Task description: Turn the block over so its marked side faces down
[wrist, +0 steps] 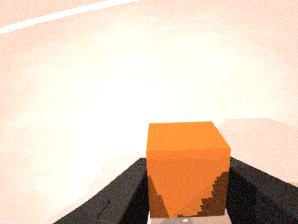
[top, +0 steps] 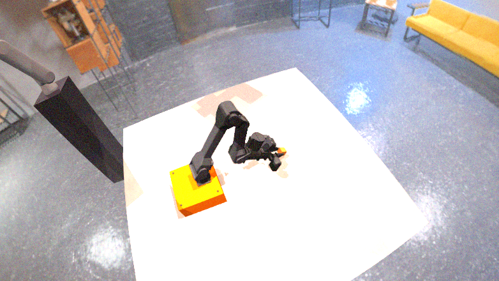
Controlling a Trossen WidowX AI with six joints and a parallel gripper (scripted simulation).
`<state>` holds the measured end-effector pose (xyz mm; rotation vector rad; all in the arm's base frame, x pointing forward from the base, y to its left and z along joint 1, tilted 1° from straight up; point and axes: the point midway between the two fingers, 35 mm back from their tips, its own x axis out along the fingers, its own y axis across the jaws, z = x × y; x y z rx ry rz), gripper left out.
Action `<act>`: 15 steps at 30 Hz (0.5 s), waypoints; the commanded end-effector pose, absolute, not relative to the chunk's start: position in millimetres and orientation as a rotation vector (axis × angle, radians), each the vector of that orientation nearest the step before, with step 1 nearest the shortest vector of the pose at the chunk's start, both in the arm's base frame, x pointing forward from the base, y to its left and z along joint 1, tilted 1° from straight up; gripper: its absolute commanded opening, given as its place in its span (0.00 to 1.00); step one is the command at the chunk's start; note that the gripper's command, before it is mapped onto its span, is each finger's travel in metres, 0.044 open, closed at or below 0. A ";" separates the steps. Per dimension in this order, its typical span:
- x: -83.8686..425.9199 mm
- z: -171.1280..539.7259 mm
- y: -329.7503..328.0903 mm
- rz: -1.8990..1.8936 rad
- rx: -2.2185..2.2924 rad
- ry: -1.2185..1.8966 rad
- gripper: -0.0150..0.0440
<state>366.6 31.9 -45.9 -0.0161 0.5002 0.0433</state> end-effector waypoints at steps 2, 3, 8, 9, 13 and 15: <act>366.8 -45.4 31.1 0.039 -0.024 0.497 0.65; 366.8 -45.4 31.1 0.039 -0.024 0.497 0.70; 366.8 -45.4 31.1 0.039 -0.024 0.497 0.92; 366.8 -45.4 31.1 0.039 -0.024 0.497 0.97; 366.8 -45.4 31.1 0.039 -0.024 0.497 1.00; 366.8 -45.4 31.1 0.039 -0.024 0.497 1.00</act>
